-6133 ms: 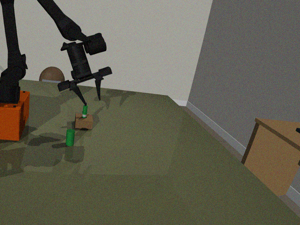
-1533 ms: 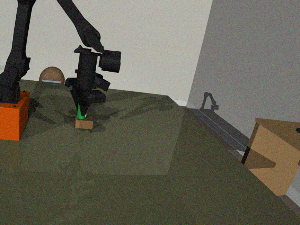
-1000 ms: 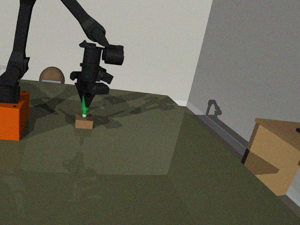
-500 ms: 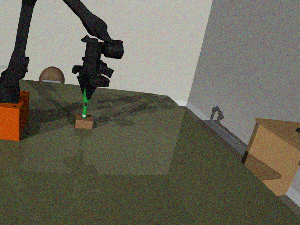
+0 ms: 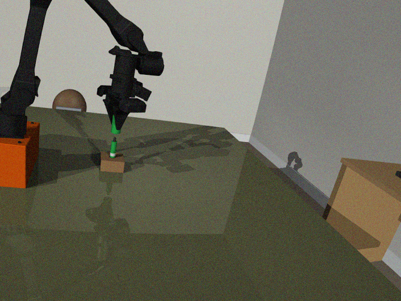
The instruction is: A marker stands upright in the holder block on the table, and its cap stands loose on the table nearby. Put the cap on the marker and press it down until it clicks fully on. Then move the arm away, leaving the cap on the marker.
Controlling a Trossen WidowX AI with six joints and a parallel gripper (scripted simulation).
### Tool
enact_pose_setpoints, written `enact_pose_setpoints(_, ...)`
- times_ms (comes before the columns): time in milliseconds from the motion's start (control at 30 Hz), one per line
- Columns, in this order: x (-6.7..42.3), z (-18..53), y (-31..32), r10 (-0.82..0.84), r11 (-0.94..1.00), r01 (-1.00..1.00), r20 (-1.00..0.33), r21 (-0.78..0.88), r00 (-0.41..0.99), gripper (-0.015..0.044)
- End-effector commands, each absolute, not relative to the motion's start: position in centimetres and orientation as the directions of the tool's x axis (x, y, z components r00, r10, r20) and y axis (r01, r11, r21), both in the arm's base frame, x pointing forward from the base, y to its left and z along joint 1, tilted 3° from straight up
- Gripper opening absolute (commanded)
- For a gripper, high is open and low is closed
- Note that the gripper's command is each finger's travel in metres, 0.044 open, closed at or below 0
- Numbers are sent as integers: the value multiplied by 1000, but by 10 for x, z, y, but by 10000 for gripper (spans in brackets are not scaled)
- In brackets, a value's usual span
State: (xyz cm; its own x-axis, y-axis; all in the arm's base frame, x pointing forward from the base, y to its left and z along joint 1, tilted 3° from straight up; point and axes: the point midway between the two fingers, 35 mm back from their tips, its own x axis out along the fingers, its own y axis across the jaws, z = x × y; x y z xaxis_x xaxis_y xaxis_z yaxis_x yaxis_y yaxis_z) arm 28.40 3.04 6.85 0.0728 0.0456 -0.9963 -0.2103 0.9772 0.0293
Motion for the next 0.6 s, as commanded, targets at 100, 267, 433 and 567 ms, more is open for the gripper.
enact_pose_setpoints(100,285,60,30,41,978,-205,-997,26,69,0)
enact_pose_setpoints(267,286,51,31,41,978,-205,-997,26,69,0)
enact_pose_setpoints(433,287,43,31,41,978,-205,-997,26,69,0)
enact_pose_setpoints(567,287,37,31,41,978,-205,-997,26,69,0)
